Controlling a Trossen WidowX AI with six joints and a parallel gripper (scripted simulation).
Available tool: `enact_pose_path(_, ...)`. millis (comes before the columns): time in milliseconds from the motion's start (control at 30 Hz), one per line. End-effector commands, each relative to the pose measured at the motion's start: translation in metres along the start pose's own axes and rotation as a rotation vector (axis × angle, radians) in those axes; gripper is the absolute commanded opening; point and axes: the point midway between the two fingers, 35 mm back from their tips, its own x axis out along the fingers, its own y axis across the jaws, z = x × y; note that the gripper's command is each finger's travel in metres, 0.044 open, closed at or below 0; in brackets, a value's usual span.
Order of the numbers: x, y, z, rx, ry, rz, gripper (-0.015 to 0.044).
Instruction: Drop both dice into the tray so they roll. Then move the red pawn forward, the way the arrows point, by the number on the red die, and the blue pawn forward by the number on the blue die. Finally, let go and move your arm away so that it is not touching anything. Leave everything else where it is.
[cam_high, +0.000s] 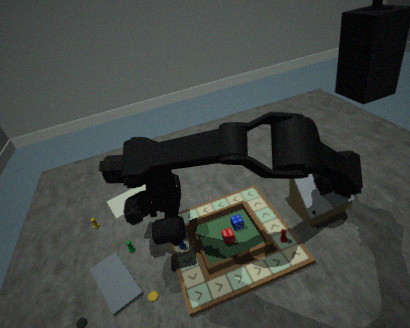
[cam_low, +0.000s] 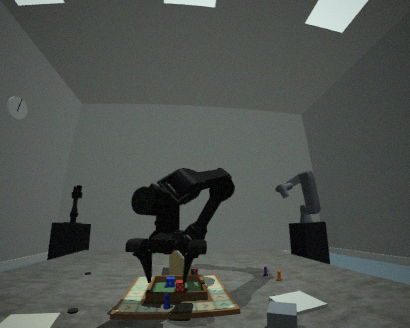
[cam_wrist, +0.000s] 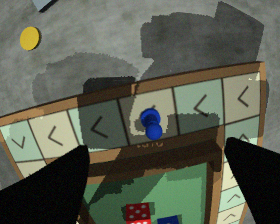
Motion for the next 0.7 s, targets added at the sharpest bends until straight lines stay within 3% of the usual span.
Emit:
enact_pose_path(0, -0.007, 0.0, -0.004, -0.004, 0.01, -0.003, 0.044)
enact_pose_path(233, -0.067, -0.021, -0.096, -0.063, 0.005, -0.029, 0.044)
enact_pose_path(400, -0.088, -0.021, -0.179, -0.117, 0.015, -0.018, 0.044)
enact_pose_path(433, -0.082, -0.025, -0.129, -0.083, -0.007, -0.032, 0.044)
enact_pose_path(667, -0.082, -0.025, -0.129, -0.083, -0.007, -0.032, 0.044)
